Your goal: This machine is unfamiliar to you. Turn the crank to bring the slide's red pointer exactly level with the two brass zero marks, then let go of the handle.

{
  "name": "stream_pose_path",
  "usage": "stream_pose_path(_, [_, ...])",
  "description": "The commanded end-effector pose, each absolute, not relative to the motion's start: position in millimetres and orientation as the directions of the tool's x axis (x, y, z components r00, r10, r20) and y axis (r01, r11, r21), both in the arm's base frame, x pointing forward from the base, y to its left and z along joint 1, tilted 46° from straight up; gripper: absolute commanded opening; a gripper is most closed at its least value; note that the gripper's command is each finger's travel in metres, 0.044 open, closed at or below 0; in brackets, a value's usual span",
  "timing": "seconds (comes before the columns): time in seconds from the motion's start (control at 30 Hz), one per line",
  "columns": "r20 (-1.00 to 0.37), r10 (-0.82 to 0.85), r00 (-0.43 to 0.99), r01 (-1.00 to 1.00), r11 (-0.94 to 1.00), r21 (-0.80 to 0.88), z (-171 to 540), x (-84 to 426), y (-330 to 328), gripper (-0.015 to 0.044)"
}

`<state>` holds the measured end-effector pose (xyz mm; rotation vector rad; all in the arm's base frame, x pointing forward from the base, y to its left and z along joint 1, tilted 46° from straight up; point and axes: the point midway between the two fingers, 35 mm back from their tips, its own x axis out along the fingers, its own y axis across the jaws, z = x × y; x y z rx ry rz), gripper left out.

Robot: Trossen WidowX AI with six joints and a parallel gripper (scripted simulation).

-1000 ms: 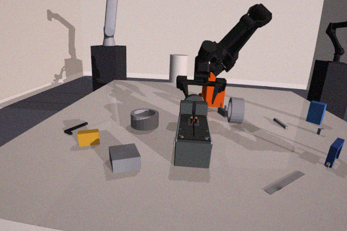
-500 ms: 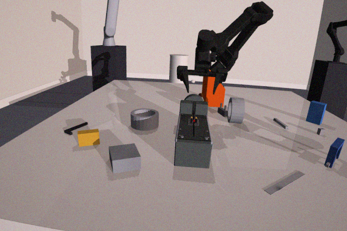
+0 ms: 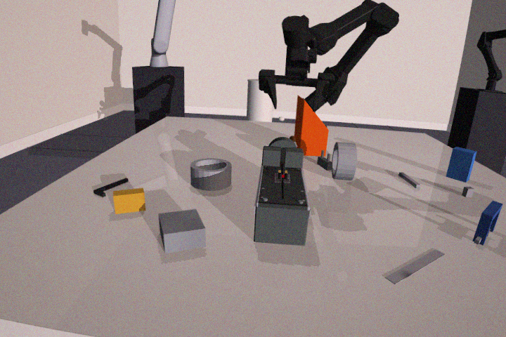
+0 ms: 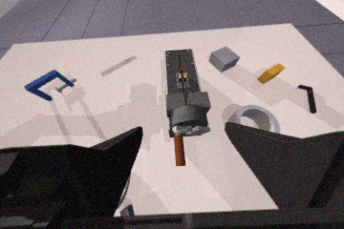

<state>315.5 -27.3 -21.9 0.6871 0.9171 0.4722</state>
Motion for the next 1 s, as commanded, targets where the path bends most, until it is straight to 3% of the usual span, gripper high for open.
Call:
stream_pose_path(0.0, [-0.558,0.637,0.531,-0.097,0.700,0.707,-15.4,324.1,-31.9,0.0440])
stream_pose_path(0.77, [-0.642,0.600,0.477,0.004,0.729,0.685,-35.9,443.7,-25.4,0.0440])
stream_pose_path(0.97, [-0.646,0.597,0.475,0.013,0.729,0.684,-47.8,449.8,-14.2,0.0440])
